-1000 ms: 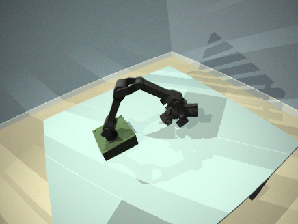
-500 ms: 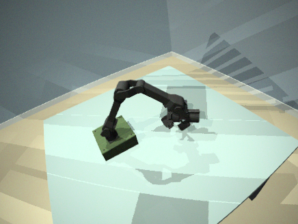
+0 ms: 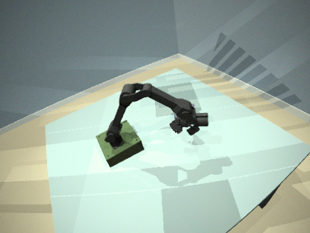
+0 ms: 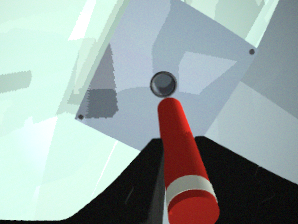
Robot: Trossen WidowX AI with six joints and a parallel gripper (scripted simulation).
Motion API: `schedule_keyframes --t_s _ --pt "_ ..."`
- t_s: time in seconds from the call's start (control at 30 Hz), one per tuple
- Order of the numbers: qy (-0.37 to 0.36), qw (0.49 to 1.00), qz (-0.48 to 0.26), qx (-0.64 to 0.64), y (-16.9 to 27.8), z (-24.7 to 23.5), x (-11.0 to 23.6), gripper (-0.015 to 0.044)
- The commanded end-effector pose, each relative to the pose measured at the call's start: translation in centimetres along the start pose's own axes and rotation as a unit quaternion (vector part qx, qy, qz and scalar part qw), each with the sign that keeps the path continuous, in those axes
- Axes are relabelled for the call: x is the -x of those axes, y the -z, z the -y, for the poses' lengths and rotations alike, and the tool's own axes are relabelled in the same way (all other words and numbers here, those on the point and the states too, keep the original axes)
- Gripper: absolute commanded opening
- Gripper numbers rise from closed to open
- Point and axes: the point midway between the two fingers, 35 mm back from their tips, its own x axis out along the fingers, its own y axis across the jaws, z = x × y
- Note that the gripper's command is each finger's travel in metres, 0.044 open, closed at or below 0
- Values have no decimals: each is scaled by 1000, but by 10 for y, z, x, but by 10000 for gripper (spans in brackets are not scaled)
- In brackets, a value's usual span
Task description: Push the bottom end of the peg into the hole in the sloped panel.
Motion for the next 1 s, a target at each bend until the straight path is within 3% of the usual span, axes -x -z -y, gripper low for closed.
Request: schedule_keyframes --t_s 0.0,0.97 --pt "5 1000 -2 -4 -1 1 -9 0" --pt "10 1000 -13 -1 1 -1 -38 0"
